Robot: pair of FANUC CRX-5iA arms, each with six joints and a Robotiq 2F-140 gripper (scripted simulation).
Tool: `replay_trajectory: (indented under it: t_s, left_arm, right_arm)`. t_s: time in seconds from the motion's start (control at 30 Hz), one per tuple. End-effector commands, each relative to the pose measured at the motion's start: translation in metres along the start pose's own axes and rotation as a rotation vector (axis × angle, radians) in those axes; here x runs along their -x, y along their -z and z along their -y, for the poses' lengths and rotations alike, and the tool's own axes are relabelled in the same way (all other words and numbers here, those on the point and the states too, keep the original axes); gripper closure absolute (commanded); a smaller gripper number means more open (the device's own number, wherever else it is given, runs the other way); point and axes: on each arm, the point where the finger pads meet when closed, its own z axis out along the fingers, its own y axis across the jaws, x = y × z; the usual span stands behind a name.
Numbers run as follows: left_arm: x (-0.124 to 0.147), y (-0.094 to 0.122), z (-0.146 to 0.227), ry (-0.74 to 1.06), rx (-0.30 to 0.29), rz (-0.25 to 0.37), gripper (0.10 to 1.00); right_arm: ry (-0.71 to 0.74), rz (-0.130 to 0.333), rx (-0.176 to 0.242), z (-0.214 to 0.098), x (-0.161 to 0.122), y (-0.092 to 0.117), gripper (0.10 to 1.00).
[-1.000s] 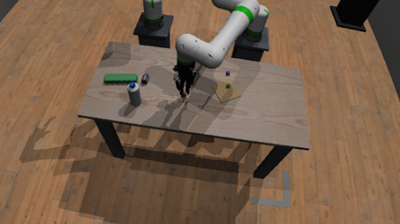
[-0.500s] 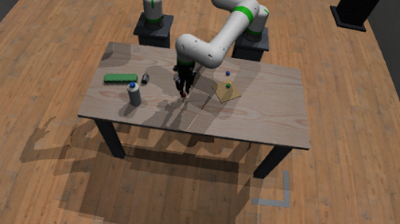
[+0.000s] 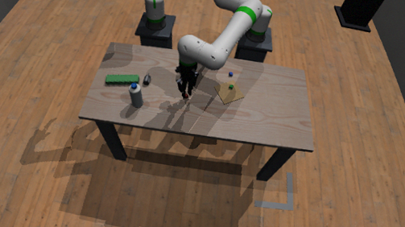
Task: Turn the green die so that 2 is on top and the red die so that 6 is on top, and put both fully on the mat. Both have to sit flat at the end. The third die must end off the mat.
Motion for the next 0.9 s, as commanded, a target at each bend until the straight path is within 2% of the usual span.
replay_trajectory:
  t_s: [0.0, 0.5, 0.87]
  left_arm:
    - [0.000, -0.001, 0.001, 0.000, -0.003, 0.001, 0.807]
    - [0.000, -0.018, 0.001, 0.000, -0.003, 0.001, 0.807]
    - [0.000, -0.019, 0.001, 0.000, -0.003, 0.001, 0.807]
  right_arm:
    - [0.000, -0.002, 0.000, 0.000, 0.000, 0.001, 0.098]
    - [0.000, -0.002, 0.000, 0.000, 0.000, 0.001, 0.098]
    - [0.000, -0.002, 0.000, 0.000, 0.000, 0.001, 0.098]
